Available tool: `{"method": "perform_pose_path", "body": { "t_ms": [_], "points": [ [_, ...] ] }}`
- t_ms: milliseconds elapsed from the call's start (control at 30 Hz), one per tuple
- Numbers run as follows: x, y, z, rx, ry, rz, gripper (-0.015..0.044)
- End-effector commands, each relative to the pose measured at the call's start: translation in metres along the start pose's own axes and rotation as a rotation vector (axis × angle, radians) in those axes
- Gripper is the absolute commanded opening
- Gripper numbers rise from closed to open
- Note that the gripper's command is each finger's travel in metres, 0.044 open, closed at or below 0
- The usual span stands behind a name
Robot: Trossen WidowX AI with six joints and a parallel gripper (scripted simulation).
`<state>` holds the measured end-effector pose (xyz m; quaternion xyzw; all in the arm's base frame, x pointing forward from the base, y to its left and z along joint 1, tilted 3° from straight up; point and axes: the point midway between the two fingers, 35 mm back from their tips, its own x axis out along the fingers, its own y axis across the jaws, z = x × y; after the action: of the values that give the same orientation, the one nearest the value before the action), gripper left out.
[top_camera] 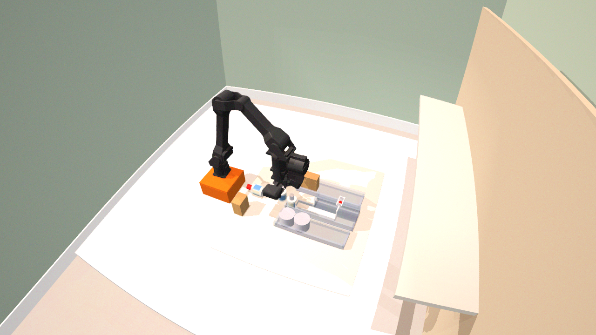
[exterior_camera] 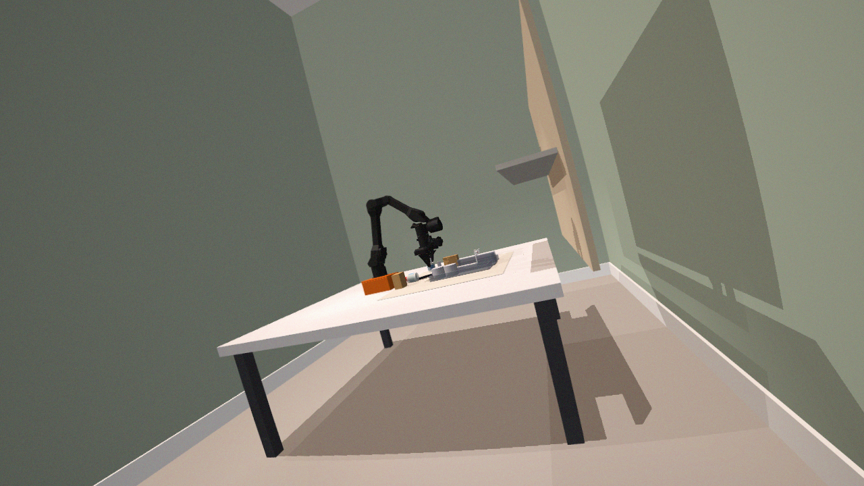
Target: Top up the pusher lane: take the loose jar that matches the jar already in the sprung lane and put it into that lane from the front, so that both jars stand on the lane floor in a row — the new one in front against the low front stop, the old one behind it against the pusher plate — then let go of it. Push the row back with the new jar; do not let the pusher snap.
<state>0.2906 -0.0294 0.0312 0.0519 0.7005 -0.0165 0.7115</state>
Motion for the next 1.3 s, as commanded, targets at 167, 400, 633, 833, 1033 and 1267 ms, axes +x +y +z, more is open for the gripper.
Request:
{"method": "perform_pose_path", "body": {
  "t_ms": [167,400,633,833,1033,1267],
  "points": [
    [0.001,0.0,0.005,0.003,-0.002,0.003,0.0],
    [0.001,0.0,0.008,0.003,-0.002,0.003,0.0],
    [0.001,0.0,0.011,0.003,-0.003,0.003,0.0],
    [0.001,0.0,0.014,0.003,-0.003,0.003,0.0],
    [0.001,0.0,0.017,0.003,-0.003,0.003,0.0],
    [0.001,0.0,0.02,0.003,-0.003,0.003,0.0]
  ]
}}
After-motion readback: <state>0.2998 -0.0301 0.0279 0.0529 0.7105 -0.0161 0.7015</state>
